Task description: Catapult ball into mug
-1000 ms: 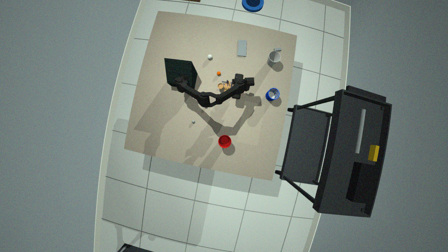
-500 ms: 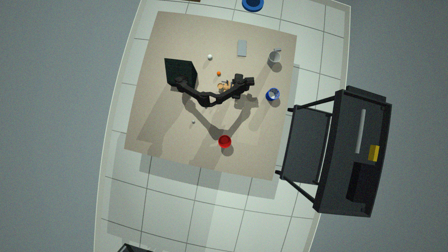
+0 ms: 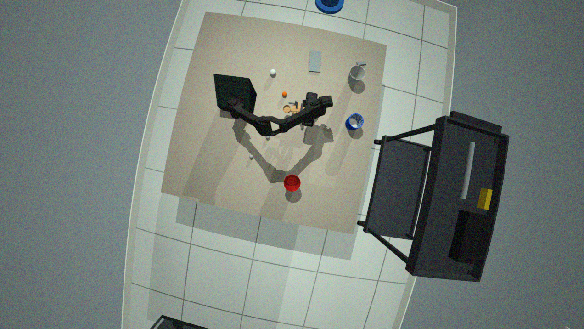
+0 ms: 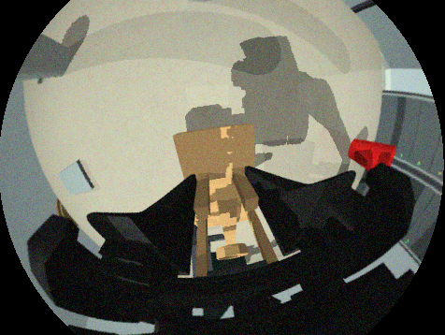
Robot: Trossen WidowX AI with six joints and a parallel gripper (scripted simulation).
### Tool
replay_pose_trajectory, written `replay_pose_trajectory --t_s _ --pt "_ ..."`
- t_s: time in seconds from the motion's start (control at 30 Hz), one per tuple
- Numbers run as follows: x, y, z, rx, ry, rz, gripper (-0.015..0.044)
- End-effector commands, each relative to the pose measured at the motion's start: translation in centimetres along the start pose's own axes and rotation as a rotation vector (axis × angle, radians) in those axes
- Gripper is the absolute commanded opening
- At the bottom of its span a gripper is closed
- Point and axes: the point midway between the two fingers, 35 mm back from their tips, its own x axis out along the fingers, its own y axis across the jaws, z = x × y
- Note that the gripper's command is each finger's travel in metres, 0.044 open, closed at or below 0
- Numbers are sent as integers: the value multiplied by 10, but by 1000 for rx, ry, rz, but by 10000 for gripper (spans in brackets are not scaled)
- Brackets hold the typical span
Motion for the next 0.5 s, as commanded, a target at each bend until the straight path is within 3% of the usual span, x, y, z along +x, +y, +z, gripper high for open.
replay_pose_trajectory --t_s 0.0,0.47 --pt "4 1 0 -6 -3 2 0" --pt "27 0 0 -8 -2 1 0"
